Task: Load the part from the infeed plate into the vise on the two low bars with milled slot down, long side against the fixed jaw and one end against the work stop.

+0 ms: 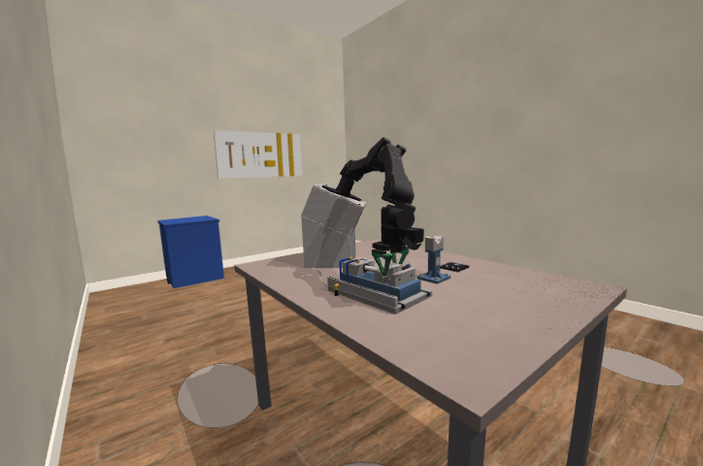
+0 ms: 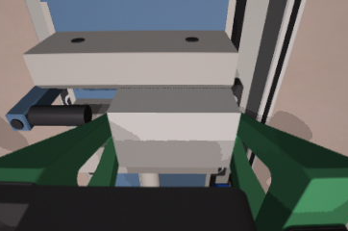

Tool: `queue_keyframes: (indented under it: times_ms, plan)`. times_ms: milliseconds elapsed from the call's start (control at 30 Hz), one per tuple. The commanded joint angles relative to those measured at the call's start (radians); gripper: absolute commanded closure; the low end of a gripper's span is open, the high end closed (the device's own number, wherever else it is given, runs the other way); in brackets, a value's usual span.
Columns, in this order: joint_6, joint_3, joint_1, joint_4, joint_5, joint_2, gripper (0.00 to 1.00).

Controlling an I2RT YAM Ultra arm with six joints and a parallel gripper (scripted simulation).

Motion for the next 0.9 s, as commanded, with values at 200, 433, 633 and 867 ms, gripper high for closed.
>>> queue_keyframes:
  times_ms: [200,433,633,867]
  plan:
    - [0.006,0.030,-0.007,0.013,0.000,-0.029,1.00]
    - [0.006,0.027,-0.006,0.014,0.000,-0.036,1.00]
    - [0.006,0.026,-0.006,0.015,0.000,-0.037,1.00]
    - [0.007,0.025,-0.005,0.016,0.000,-0.038,1.00]
